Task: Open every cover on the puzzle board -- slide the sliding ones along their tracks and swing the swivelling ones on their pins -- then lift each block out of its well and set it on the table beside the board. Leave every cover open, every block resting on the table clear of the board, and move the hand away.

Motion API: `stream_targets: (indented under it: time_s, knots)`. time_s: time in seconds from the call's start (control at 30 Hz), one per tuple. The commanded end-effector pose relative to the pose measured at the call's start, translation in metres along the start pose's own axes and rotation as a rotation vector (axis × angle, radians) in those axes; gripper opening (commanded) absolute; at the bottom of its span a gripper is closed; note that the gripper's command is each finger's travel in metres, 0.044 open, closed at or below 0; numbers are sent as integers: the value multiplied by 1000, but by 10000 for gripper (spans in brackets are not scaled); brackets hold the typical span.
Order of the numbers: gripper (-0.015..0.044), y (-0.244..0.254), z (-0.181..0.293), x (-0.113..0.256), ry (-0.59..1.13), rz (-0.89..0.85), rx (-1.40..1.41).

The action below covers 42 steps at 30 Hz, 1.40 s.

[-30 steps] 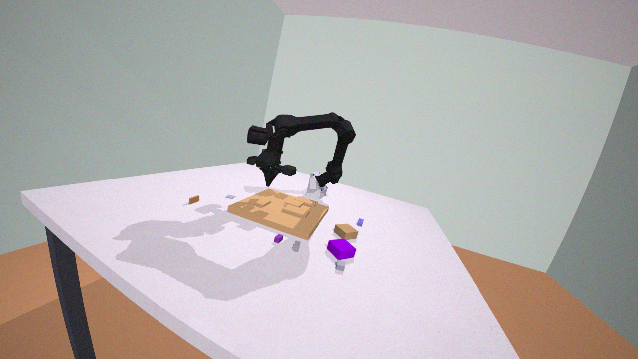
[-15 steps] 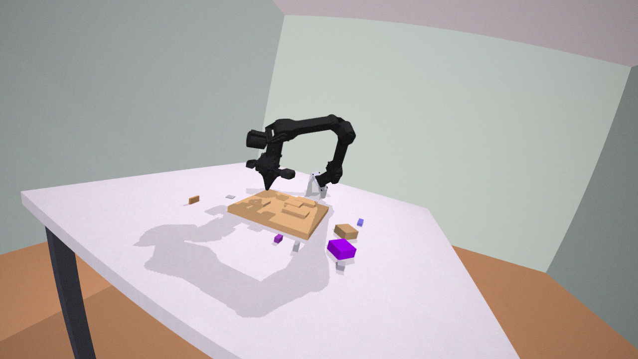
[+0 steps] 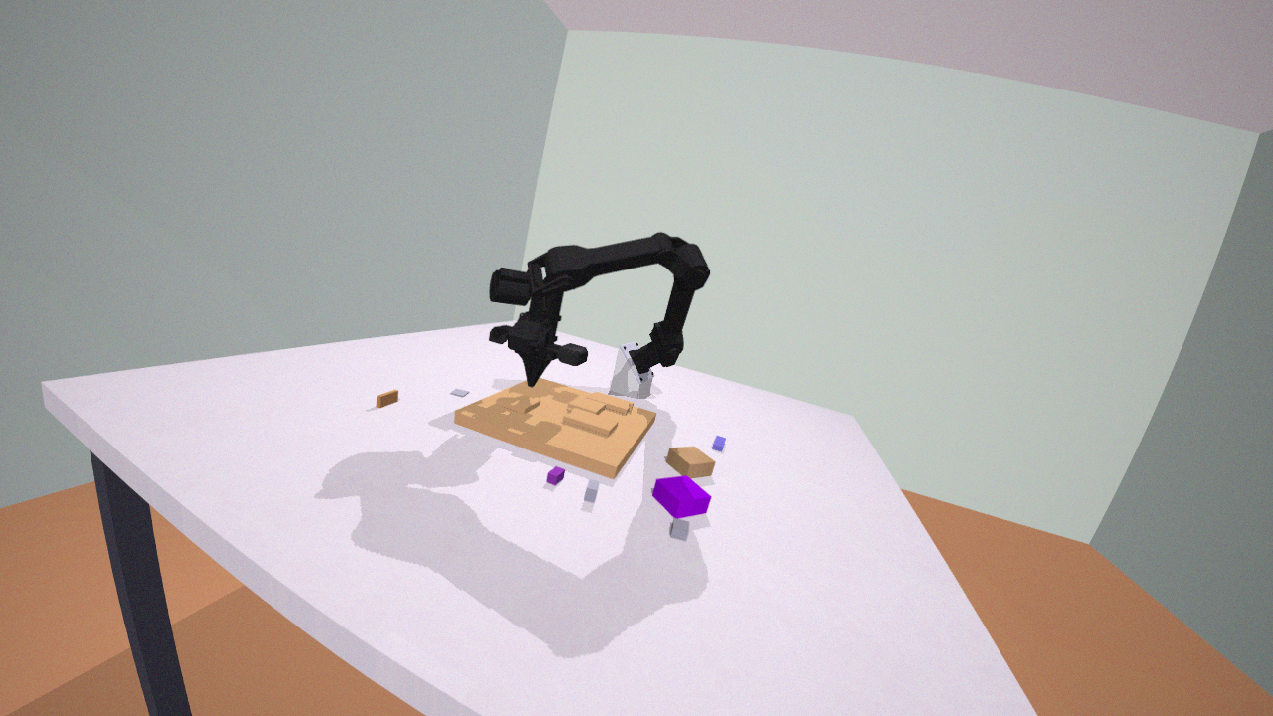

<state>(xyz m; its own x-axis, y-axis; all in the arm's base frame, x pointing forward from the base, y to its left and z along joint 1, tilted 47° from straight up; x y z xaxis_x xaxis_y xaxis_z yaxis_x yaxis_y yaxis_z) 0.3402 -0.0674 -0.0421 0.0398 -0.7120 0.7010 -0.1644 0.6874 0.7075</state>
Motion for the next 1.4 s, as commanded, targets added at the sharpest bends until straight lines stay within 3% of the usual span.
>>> stream_targets:
  time_s: [0.0, 1.37]
  knots:
    - [0, 1, 1, -6, -1, -6, -6]
    - [0, 0, -18, -23, -2, -7, -5]
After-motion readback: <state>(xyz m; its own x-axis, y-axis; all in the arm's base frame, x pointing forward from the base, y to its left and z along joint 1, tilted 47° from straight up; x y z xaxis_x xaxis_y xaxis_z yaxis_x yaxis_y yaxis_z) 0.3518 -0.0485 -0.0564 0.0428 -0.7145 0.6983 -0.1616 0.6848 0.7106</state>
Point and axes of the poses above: the point midway between the two fingers, 35 mm back from their tips, its own x axis back along the fingers, its own y axis across the jaws, z = x × y, the point moved 3 cm from there along x, back along the fingers, and after that the axes turned 1 degree about -x, right-handed, at the moved point
